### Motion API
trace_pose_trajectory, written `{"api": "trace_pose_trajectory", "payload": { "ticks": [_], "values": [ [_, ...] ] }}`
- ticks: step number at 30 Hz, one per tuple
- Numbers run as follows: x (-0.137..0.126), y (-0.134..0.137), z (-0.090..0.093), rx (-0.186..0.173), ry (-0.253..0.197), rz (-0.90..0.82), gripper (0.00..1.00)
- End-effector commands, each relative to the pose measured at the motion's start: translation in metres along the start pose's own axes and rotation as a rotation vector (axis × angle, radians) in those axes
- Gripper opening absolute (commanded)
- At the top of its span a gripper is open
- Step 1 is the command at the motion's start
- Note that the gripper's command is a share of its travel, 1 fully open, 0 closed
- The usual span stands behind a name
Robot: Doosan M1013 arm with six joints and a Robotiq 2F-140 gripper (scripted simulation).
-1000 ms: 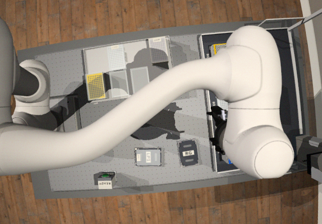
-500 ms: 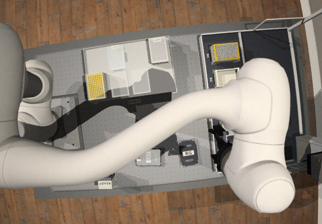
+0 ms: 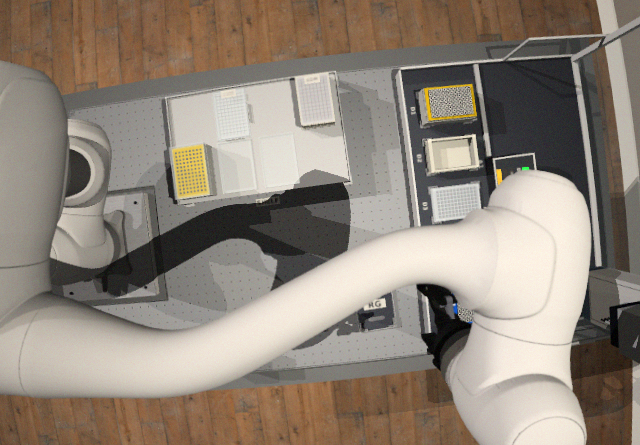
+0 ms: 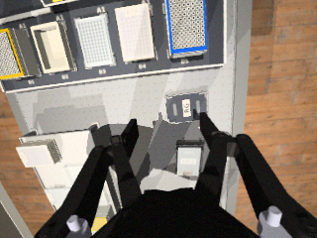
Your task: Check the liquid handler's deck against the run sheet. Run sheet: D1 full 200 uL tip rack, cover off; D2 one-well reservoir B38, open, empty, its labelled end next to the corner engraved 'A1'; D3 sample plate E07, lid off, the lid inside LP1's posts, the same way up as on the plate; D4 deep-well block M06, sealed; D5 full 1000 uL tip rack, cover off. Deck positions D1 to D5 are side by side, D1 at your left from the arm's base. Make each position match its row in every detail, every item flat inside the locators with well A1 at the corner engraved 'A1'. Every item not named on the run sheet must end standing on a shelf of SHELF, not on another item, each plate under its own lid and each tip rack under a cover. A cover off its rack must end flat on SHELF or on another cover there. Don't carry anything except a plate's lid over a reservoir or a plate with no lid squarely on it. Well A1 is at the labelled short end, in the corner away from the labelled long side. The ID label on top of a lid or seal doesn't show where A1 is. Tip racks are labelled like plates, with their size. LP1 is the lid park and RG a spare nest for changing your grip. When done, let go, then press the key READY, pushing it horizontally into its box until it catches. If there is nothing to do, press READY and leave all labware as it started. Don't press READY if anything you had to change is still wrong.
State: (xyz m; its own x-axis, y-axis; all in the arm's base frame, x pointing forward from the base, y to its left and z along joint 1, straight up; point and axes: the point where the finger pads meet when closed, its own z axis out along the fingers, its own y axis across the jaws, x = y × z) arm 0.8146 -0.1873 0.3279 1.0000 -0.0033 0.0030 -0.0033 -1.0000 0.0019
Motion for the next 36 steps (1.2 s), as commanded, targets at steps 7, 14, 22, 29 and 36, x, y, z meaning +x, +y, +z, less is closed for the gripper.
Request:
{"api": "trace_pose_trajectory", "payload": {
  "ticks": [7,14,22,29,36],
  "values": [
    [0.0,0.042,-0.001,0.0,0.002,0.0,0.66],
    [0.0,0.057,-0.001,0.0,0.002,0.0,0.66],
    [0.04,0.057,-0.001,0.0,0.002,0.0,0.66],
    [0.065,0.057,-0.001,0.0,0.002,0.0,0.66],
    [0.1,0.057,-0.001,0.0,0.002,0.0,0.66]
  ]
}}
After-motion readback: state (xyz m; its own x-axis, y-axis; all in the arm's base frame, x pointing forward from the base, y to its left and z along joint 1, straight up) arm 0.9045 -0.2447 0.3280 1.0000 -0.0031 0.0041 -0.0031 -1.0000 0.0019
